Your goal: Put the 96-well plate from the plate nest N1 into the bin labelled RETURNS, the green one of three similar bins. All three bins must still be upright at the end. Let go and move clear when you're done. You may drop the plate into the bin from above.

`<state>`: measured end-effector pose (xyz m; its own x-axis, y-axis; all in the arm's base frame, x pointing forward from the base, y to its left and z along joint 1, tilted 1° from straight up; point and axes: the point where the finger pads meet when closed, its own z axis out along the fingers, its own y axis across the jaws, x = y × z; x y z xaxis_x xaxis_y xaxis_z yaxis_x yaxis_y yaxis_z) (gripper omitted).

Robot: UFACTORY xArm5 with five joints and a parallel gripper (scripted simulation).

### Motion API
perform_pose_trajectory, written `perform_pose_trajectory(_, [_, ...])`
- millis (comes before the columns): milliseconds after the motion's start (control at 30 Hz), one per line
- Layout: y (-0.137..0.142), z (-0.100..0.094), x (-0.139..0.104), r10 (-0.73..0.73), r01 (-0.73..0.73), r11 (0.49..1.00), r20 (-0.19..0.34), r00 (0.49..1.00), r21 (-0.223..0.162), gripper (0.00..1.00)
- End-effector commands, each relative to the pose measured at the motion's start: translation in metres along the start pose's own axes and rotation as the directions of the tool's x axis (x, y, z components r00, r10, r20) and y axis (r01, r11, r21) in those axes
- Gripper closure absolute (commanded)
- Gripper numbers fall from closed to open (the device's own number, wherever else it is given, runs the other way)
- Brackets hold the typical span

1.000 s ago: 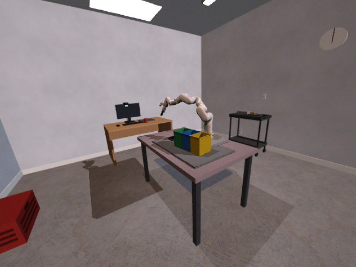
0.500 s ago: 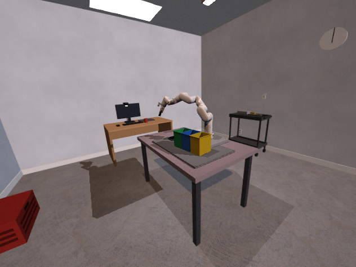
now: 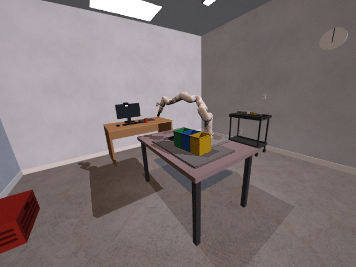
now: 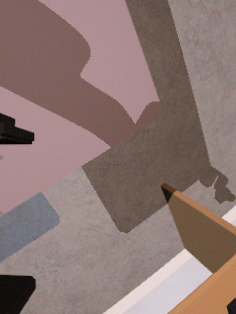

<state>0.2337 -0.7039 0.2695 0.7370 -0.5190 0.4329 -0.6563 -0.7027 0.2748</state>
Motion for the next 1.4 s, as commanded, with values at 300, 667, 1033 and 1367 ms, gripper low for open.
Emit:
perform_pose_trajectory(300, [-0.054, -0.014, 0.018, -0.029, 0.029, 0.999, -0.001, 1.0, 0.044, 0.0])
perform_pose_trajectory(667, [-0.097, -0.024, 0.029, -0.066, 0.065, 0.994, 0.014, 0.998, 0.088, 0.0])
perform_pose_trajectory(1033, [-0.148, -0.038, 0.037, -0.106, 0.101, 0.986, 0.026, 0.994, 0.134, 0.0])
perform_pose_trajectory(1367, [-0.177, -0.048, 0.036, -0.104, 0.1, 0.984, 0.018, 0.994, 0.149, 0.0])
